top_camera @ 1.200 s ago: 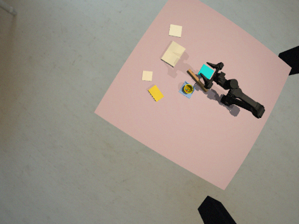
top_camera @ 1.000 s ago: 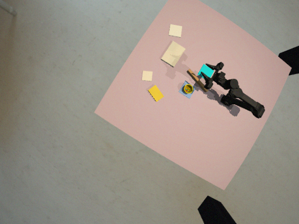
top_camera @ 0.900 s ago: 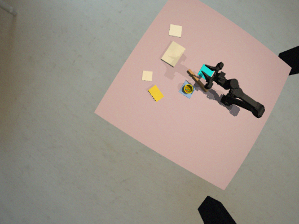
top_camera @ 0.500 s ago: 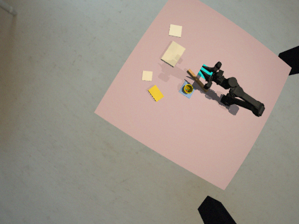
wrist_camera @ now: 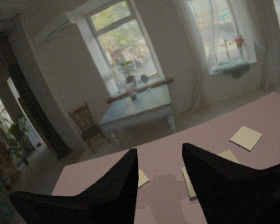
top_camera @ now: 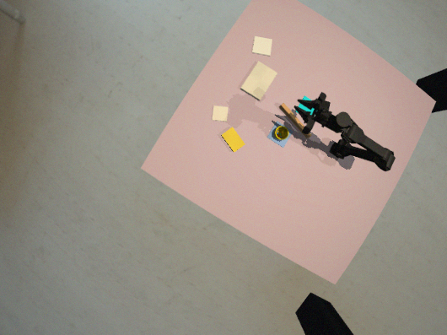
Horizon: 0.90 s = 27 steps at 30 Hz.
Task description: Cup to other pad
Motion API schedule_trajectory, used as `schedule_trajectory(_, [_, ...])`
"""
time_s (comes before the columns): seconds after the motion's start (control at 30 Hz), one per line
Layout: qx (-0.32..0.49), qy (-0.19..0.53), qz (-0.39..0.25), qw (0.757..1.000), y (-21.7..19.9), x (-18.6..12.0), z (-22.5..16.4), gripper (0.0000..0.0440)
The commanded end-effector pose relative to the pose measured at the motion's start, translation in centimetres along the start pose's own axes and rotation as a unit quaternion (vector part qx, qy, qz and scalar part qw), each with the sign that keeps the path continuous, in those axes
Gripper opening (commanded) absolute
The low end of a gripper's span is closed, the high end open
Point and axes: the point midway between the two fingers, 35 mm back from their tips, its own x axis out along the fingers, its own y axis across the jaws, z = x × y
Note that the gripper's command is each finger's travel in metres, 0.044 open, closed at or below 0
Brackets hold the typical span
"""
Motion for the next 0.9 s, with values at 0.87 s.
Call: schedule_trajectory(0.87, [0.192, 0.164, -0.037, 0.967, 3.1, 2.5, -1.5, 0.0186])
